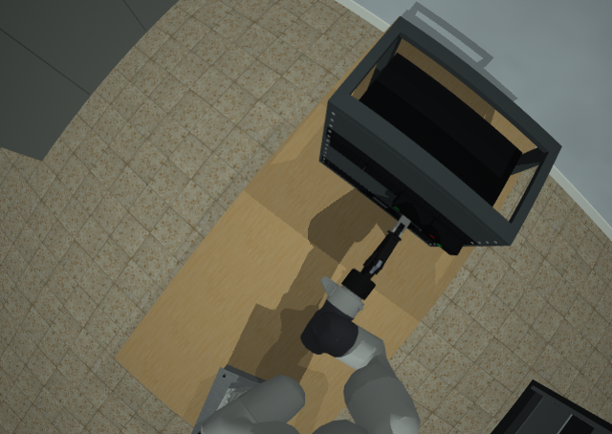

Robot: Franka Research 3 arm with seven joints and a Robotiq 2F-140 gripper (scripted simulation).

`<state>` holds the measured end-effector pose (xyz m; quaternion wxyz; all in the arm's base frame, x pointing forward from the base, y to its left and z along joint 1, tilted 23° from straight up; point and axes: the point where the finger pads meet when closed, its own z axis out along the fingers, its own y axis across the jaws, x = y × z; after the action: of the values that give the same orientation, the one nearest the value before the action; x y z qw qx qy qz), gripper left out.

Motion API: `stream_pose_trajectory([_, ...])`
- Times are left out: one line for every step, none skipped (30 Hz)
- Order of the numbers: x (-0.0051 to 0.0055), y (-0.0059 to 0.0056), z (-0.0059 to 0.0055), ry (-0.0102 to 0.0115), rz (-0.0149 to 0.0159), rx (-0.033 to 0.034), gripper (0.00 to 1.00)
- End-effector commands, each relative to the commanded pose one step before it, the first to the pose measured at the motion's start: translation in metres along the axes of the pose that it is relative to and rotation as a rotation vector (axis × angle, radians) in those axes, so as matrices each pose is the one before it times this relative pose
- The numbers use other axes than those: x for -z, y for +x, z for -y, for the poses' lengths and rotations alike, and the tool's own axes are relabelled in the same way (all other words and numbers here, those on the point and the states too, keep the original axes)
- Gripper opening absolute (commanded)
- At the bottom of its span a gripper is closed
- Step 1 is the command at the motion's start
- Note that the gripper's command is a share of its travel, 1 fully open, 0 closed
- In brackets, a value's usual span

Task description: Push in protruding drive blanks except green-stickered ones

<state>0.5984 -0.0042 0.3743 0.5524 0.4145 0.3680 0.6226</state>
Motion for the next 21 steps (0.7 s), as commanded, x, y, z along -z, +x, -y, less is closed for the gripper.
stream_pose_trajectory([-0.00553, -0.00049, 0.00121, 0.00424, 0.00143, 0.00819, 0.00])
stream_pose_trajectory([0.00000, 0.00000, 0.00000, 0.00000, 0.00000, 0.00000, 0.00])
stream_pose_trajectory([0.00000, 0.00000, 0.00000, 0.00000, 0.00000, 0.00000, 0.00])
stream_pose_trajectory([-0.00085, 0.00002, 0.00001, 0.00000, 0.00000, 0.00000, 0.00])
stream_pose_trajectory([-0.00039, 0.00001, 0.00000, 0.00000, 0.00000, 0.00000, 0.00])
stream_pose_trajectory([-0.00007, 0.00000, 0.00000, 0.00000, 0.00000, 0.00000, 0.00])
stream_pose_trajectory([0.00000, 0.00000, 0.00000, 0.00000, 0.00000, 0.00000, 0.00])
stream_pose_trajectory([0.00000, 0.00000, 0.00000, 0.00000, 0.00000, 0.00000, 0.00])
stream_pose_trajectory([0.00000, 0.00000, 0.00000, 0.00000, 0.00000, 0.00000, 0.00])
stream_pose_trajectory([0.00000, 0.00000, 0.00000, 0.00000, 0.00000, 0.00000, 0.00])
stream_pose_trajectory([0.00000, 0.00000, 0.00000, 0.00000, 0.00000, 0.00000, 0.00])
stream_pose_trajectory([0.00000, 0.00000, 0.00000, 0.00000, 0.00000, 0.00000, 0.00])
stream_pose_trajectory([-0.00003, 0.00000, 0.00000, 0.00000, 0.00000, 0.00000, 0.00])
stream_pose_trajectory([-0.00019, 0.00001, -0.00001, 0.00000, 0.00000, 0.00000, 0.00])
stream_pose_trajectory([-0.00040, 0.00003, -0.00003, 0.00000, 0.00000, 0.00000, 0.00])
stream_pose_trajectory([-0.00056, 0.00004, -0.00004, 0.00000, 0.00000, 0.00000, 0.00])
stream_pose_trajectory([-0.00062, 0.00004, -0.00005, 0.00000, 0.00000, 0.00000, 0.00])
stream_pose_trajectory([-0.00056, 0.00004, -0.00005, 0.00000, 0.00000, 0.00000, 0.00])
stream_pose_trajectory([0.00000, 0.00000, 0.00000, 0.00000, 0.00000, 0.00000, 0.00])
stream_pose_trajectory([0.00000, 0.00000, 0.00000, 0.00000, 0.00000, 0.00000, 0.00])
stream_pose_trajectory([-0.00040, 0.00003, -0.00003, 0.00000, 0.00000, 0.00000, 0.00])
